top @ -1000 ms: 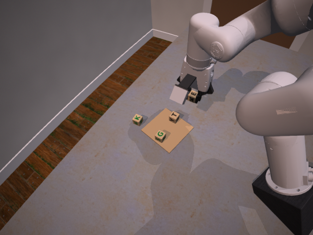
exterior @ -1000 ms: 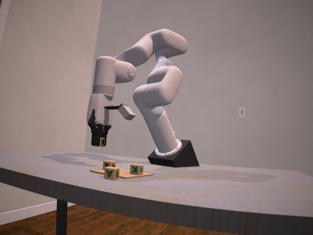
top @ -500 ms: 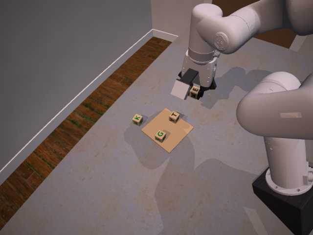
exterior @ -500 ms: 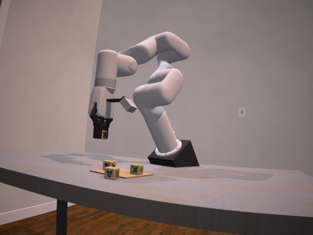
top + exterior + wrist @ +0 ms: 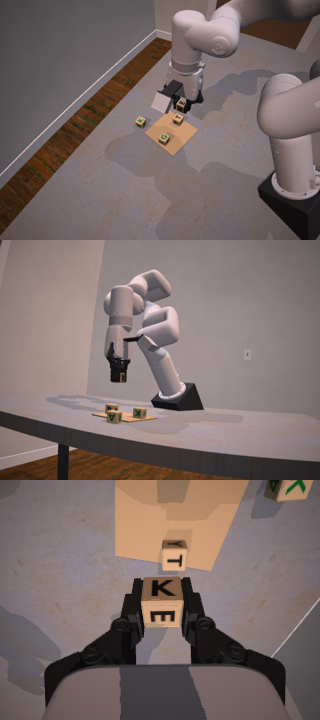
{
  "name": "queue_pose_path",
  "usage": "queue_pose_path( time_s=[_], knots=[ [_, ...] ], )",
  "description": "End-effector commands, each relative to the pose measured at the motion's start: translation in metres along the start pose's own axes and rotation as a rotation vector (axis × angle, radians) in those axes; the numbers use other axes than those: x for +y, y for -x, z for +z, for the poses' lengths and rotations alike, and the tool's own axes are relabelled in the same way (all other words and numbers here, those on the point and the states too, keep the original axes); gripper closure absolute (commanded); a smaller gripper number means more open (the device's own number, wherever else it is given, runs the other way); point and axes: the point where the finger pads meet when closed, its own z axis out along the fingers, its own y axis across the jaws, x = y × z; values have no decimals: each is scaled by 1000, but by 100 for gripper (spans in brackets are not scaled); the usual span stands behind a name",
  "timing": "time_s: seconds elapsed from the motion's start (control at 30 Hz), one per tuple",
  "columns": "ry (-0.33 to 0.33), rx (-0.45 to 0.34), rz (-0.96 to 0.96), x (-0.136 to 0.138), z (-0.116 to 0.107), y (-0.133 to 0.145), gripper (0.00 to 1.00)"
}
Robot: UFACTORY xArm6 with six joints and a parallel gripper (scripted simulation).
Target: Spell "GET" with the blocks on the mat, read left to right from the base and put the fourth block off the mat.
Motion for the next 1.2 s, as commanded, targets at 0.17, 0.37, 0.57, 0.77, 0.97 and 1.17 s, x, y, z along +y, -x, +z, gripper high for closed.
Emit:
queue_pose_path(
  time_s=[0.17, 0.37, 0.57, 0.77, 0.97, 1.17],
  knots=[
    [13, -54, 23, 16, -1, -39, 73],
    [13, -54, 23, 16, -1, -39, 73],
    [13, -54, 23, 16, -1, -39, 73],
    [12, -54, 23, 17, 9, -39, 73],
    [12, -54, 23, 17, 23, -38, 73],
    [12, -54, 23, 17, 52, -37, 73]
  ],
)
